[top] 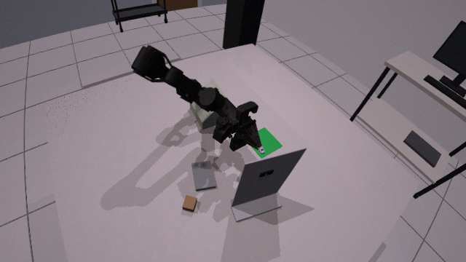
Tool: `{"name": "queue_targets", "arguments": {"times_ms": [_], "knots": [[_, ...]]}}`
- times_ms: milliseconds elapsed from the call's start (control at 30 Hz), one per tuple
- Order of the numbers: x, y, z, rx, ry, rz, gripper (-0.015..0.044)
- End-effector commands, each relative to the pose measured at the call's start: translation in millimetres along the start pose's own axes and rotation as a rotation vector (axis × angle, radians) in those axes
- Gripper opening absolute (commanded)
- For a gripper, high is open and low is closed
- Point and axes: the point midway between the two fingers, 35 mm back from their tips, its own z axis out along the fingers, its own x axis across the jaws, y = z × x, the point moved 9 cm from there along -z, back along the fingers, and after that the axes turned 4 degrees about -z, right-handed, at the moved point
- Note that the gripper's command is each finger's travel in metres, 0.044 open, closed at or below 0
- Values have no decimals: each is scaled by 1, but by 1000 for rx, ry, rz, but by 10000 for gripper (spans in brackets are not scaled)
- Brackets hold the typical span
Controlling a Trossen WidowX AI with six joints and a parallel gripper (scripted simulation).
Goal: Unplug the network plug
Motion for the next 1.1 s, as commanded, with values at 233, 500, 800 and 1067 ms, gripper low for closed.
{"name": "queue_targets", "arguments": {"times_ms": [233,500,800,1067], "knots": [[11,-1,-4,-2,1,1,0],[29,0,-10,-7,4,2,0],[49,1,-20,-13,8,5,0],[57,-1,-24,-4,1,7,0]]}}
